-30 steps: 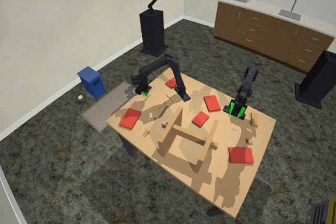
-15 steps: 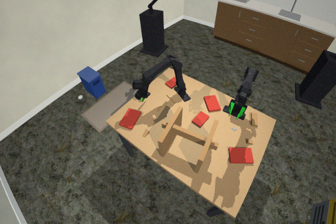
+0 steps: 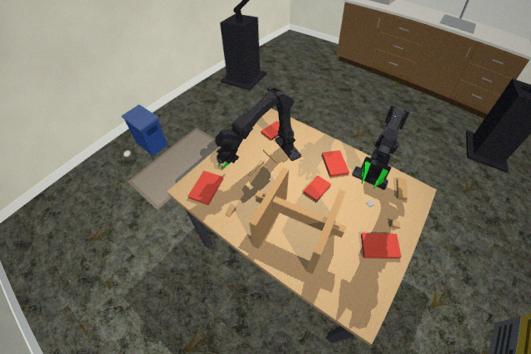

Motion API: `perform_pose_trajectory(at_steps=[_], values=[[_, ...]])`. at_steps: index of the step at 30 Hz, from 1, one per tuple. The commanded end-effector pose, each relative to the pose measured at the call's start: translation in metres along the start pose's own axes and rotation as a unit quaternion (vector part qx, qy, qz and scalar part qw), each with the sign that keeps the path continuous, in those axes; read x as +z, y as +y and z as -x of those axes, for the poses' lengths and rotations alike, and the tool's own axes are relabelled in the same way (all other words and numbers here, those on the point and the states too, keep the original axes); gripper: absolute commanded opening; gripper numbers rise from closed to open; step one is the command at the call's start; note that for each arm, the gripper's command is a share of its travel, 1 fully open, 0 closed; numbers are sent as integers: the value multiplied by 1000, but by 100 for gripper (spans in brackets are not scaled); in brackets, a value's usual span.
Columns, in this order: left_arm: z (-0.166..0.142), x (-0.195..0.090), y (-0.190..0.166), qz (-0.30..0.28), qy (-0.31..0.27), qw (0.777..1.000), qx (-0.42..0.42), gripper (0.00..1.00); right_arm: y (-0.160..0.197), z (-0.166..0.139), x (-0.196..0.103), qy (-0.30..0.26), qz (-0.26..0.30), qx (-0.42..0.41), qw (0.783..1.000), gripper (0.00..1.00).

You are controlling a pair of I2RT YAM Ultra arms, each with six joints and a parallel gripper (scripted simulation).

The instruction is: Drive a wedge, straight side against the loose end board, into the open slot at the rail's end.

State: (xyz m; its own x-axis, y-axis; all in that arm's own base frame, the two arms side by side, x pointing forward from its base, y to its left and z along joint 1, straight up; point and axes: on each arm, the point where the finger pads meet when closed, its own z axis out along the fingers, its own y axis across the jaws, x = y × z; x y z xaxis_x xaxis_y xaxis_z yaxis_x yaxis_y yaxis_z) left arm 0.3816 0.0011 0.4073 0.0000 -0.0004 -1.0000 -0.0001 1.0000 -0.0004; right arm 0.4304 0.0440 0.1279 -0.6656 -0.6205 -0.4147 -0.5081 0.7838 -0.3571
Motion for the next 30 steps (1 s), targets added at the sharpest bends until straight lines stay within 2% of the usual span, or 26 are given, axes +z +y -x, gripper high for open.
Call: perform_pose_trajectory(at_steps=[1,3,4,5,9,18,21,22,30], values=[[4,-1,-3,-3,-5,1000,3,44,-7,40,-17,-72,-45,24,996,3],[4,-1,-3,-3,-5,1000,3,44,-7,40,-17,-72,-45,24,996,3],[4,-1,-3,-3,-5,1000,3,44,-7,50,-22,-88,-50,27,994,3],[4,-1,-3,-3,-5,1000,3,44,3,48,-18,-87,-45,25,995,3],[4,-1,-3,-3,-5,1000,3,44,12,81,-36,-141,-54,31,988,3],[4,-1,-3,-3,-5,1000,3,44,45,127,-67,-232,-54,51,970,3],[4,-1,-3,-3,-5,1000,3,44,46,136,-75,-248,-55,55,966,3],[4,-1,-3,-3,-5,1000,3,44,56,131,-70,-245,-49,54,967,3],[4,-1,-3,-3,-5,1000,3,44,85,172,-115,-335,-33,78,938,3]])
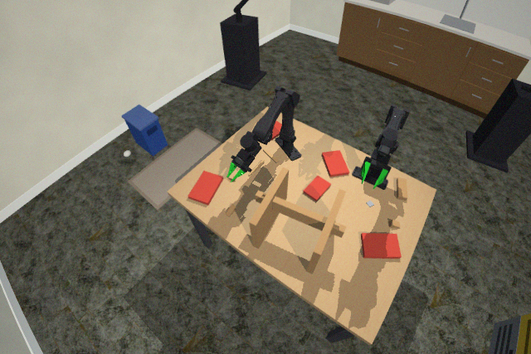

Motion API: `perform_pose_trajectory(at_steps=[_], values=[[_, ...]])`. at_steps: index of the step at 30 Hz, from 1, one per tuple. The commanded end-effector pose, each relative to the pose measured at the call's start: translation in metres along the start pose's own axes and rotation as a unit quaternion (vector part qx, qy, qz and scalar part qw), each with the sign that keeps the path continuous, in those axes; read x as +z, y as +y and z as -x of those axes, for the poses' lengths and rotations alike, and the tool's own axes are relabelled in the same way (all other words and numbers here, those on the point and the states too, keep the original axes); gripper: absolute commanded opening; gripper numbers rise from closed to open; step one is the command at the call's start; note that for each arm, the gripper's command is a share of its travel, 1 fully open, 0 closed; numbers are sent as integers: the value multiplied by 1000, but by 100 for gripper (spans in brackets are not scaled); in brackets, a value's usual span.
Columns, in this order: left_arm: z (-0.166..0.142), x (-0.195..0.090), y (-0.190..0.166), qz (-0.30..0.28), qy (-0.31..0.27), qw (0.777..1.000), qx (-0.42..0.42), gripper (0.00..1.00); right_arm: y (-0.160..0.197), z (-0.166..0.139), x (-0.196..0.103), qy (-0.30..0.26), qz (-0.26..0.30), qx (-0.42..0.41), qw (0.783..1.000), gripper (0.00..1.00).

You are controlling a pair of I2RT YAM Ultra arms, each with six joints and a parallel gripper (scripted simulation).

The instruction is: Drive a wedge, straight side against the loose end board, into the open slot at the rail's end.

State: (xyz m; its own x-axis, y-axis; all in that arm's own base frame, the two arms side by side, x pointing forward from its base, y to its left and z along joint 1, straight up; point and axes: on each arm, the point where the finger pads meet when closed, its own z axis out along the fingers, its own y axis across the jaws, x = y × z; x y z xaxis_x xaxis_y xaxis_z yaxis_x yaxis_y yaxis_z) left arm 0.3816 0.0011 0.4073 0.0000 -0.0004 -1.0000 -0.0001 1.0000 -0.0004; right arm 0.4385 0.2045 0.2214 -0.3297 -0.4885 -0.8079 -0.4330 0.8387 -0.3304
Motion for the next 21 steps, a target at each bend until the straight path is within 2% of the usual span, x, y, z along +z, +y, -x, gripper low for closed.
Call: perform_pose_trajectory(at_steps=[1,5,7,8,9,13,21], values=[[4,-1,-3,-3,-5,1000,3,44,3,48,-20,-86,-15,37,996,3],[4,-1,-3,-3,-5,1000,3,44,20,68,-31,-124,-5,56,991,3],[4,-1,-3,-3,-5,1000,3,44,20,68,-31,-124,-5,56,991,3],[4,-1,-3,-3,-5,1000,3,44,21,78,-36,-140,-4,63,988,3],[4,-1,-3,-3,-5,1000,3,44,31,69,-35,-135,3,63,989,3],[4,-1,-3,-3,-5,1000,3,44,45,100,-55,-184,18,86,979,3],[4,-1,-3,-3,-5,1000,3,44,73,124,-84,-240,48,127,961,3]])
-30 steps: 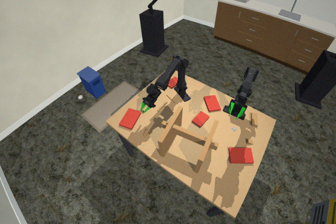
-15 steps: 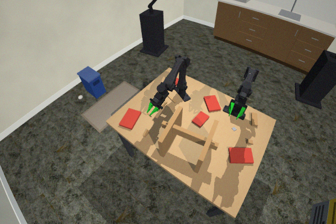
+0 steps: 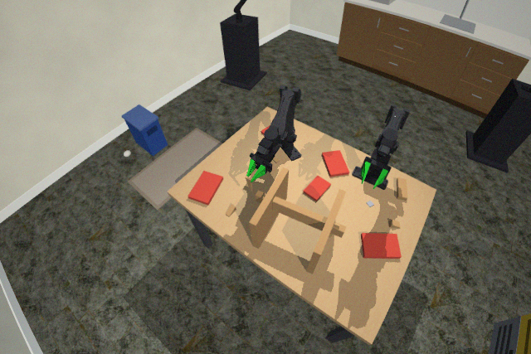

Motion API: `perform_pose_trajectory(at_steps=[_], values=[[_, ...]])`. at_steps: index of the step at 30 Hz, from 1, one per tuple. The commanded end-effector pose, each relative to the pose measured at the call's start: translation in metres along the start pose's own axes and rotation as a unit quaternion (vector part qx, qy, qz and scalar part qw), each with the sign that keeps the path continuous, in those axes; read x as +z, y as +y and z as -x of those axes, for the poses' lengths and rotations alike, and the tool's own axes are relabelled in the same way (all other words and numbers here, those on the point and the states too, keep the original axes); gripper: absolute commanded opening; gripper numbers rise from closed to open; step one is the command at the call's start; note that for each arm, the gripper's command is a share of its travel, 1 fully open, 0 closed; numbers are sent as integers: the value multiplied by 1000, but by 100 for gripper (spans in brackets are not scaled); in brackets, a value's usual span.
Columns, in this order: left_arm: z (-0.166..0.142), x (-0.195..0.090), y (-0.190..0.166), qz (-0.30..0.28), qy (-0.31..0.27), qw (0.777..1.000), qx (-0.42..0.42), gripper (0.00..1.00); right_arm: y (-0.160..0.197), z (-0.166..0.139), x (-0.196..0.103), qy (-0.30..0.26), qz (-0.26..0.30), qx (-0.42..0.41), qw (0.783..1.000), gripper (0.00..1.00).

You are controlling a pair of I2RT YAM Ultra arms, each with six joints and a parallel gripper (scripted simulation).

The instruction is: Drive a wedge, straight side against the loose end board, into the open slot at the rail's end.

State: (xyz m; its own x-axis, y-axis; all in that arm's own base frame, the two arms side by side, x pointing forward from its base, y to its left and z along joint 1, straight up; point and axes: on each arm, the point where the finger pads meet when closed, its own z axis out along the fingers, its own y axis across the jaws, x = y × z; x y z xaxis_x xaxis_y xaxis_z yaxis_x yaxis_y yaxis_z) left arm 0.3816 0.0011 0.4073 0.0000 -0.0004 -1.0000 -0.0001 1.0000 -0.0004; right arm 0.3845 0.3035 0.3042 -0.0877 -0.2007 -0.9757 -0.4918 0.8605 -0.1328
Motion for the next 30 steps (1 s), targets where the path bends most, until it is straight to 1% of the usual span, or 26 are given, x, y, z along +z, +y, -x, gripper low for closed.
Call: perform_pose_trajectory(at_steps=[1,4,6,8,12,15,17,18,20,22,23,27,28,29,30], values=[[4,-1,-3,-3,-5,1000,3,44,4,38,-12,-64,-6,37,997,3],[4,-1,-3,-3,-5,1000,3,44,4,40,-13,-68,-5,38,997,3],[4,-1,-3,-3,-5,1000,3,44,12,39,-17,-67,5,36,997,3],[4,-1,-3,-3,-5,1000,3,44,14,52,-19,-81,8,41,996,3],[4,-1,-3,-3,-5,1000,3,44,24,39,-22,-74,20,44,996,3],[4,-1,-3,-3,-5,1000,3,44,27,73,-31,-115,26,66,991,3],[4,-1,-3,-3,-5,1000,3,44,37,55,-32,-105,34,72,991,3],[4,-1,-3,-3,-5,1000,3,44,38,65,-35,-118,35,81,989,3],[4,-1,-3,-3,-5,1000,3,44,38,65,-35,-118,35,81,989,3],[4,-1,-3,-3,-5,1000,3,44,37,83,-40,-136,35,91,986,3],[4,-1,-3,-3,-5,1000,3,44,38,86,-41,-138,36,89,986,3],[4,-1,-3,-3,-5,1000,3,44,44,87,-44,-141,45,90,985,3],[4,-1,-3,-3,-5,1000,3,44,45,86,-44,-139,45,90,985,3],[4,-1,-3,-3,-5,1000,3,44,45,78,-42,-131,45,87,987,3],[4,-1,-3,-3,-5,1000,3,44,42,81,-42,-133,41,82,987,3]])
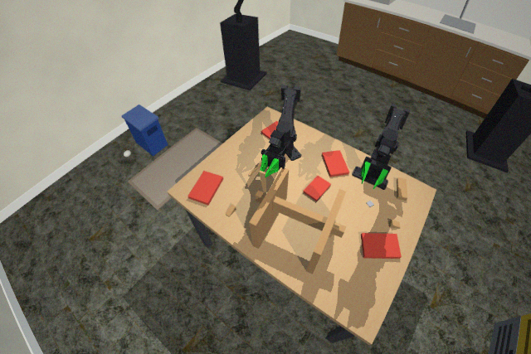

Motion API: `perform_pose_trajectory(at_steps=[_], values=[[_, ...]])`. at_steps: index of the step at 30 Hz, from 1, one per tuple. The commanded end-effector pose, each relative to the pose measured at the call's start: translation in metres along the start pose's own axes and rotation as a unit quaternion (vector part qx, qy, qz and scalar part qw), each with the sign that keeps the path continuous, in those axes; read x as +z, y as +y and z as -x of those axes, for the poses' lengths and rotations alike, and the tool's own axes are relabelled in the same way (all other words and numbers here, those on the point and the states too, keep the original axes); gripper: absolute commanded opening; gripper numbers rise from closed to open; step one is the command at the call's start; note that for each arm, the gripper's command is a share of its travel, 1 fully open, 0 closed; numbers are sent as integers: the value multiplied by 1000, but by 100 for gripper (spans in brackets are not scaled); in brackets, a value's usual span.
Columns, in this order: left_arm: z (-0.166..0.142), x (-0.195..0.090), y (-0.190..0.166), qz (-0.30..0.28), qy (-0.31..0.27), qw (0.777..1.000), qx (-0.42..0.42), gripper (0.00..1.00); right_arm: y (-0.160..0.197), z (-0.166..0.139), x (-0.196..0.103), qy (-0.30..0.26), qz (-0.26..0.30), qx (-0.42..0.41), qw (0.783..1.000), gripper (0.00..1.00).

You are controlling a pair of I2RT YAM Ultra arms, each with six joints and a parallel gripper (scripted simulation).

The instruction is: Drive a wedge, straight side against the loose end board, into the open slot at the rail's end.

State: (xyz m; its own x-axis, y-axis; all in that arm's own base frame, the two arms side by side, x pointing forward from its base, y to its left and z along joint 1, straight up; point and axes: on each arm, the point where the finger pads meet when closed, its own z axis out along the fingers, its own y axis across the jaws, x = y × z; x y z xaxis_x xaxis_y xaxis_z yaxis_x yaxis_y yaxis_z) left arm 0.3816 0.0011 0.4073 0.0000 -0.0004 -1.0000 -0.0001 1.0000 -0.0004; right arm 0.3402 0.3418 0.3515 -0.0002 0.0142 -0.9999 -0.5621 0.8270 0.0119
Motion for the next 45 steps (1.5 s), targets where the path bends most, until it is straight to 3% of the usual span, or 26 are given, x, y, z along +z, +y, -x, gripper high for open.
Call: perform_pose_trajectory(at_steps=[1,19,21,24,25,31,34,41,42,45], values=[[4,-1,-3,-3,-5,1000,3,44,3,39,-9,-45,4,10,999,3],[4,-1,-3,-3,-5,1000,3,44,-9,10,-6,-15,-4,9,1000,3],[4,-1,-3,-3,-5,1000,3,44,-3,29,-6,-34,1,15,999,3],[4,-1,-3,-3,-5,1000,3,44,-2,32,-6,-36,2,15,999,3],[4,-1,-3,-3,-5,1000,3,44,-1,1,-3,-10,1,5,1000,3],[4,-1,-3,-3,-5,1000,3,44,-2,17,-6,-33,1,14,999,3],[4,-1,-3,-3,-5,1000,3,44,0,-6,1,-12,1,8,1000,3],[4,-1,-3,-3,-5,1000,3,44,-2,7,-3,-28,1,12,1000,3],[4,-1,-3,-3,-5,1000,3,44,-1,-8,-3,-17,1,8,1000,3],[4,-1,-3,-3,-5,1000,3,44,-1,-16,2,-10,0,7,1000,3]])
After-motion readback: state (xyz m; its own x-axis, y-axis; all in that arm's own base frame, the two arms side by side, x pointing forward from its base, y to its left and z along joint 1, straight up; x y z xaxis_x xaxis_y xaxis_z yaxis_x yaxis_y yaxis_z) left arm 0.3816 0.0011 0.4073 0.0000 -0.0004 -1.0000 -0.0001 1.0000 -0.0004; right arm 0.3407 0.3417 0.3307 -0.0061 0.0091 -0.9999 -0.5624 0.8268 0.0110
